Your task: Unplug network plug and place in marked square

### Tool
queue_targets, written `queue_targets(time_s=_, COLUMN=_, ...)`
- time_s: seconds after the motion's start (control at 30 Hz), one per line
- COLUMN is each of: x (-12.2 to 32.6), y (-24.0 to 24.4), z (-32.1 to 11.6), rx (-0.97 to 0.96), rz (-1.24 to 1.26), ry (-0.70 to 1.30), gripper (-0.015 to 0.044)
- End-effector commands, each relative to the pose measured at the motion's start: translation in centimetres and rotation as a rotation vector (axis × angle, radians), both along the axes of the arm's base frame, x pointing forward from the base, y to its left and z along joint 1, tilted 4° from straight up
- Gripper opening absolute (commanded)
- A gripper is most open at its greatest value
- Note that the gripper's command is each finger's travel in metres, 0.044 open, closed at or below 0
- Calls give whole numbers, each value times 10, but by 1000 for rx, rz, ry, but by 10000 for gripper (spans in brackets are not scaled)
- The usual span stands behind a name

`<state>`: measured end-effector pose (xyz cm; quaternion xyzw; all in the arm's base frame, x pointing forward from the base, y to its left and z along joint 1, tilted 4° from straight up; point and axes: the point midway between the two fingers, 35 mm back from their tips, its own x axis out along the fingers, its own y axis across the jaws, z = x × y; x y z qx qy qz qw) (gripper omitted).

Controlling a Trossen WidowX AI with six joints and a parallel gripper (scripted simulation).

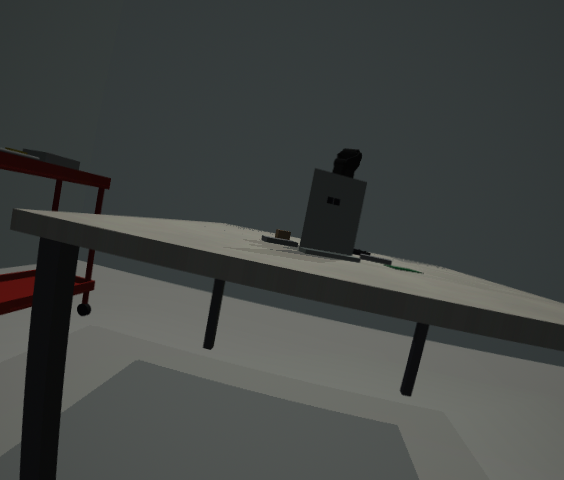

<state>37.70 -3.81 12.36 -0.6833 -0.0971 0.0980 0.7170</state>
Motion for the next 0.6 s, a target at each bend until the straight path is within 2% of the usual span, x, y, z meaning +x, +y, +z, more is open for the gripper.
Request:
queue_targets(time_s=0.0, x=-3, y=-1, z=-1, rx=3, rz=5, ry=3, gripper=0)
queue_targets(time_s=0.57, x=-11, y=-8, z=-1, rx=3, rz=5, ry=4, gripper=0)
